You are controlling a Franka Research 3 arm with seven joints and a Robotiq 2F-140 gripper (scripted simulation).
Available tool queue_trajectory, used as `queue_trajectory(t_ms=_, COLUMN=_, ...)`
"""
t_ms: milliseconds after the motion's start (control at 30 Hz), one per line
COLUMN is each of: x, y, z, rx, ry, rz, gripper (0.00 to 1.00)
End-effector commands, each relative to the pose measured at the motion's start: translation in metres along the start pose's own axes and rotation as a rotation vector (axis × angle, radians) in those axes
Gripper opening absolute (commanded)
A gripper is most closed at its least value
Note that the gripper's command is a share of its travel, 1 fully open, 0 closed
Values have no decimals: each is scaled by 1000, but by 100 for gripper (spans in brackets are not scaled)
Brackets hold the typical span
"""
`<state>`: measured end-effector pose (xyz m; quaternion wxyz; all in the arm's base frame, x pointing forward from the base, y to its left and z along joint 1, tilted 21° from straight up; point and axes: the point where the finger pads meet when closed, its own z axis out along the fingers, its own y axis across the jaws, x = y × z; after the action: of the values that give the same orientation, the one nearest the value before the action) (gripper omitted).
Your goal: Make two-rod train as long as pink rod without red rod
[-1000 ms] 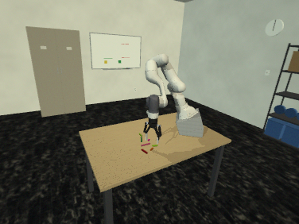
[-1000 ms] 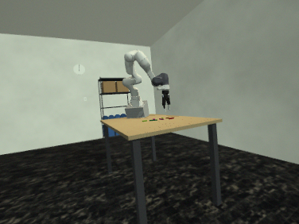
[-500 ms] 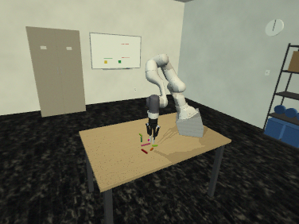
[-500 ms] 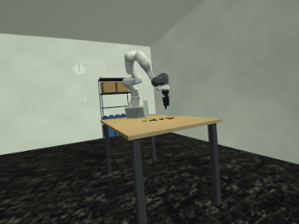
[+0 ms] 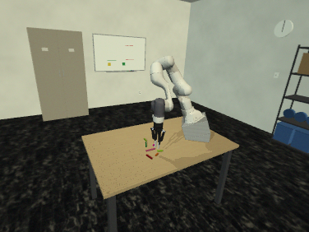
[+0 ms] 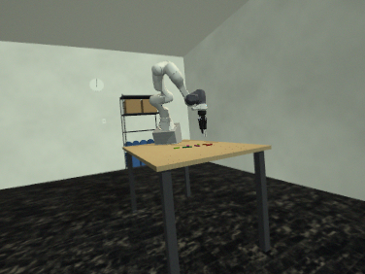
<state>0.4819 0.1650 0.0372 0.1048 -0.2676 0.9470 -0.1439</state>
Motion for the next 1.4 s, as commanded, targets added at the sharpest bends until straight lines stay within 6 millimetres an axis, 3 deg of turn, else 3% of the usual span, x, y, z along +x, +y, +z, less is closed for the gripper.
queue_trajectory(t_ms=0, x=-1, y=0, z=-1, rx=1, ry=-4, rz=8, gripper=15)
queue_trajectory(t_ms=500, x=-1, y=0, z=6, rx=2, ry=-4, rz=12, gripper=15)
queue_trajectory(t_ms=1367, x=-1, y=1, z=39, rx=2, ry=-4, rz=12, gripper=15)
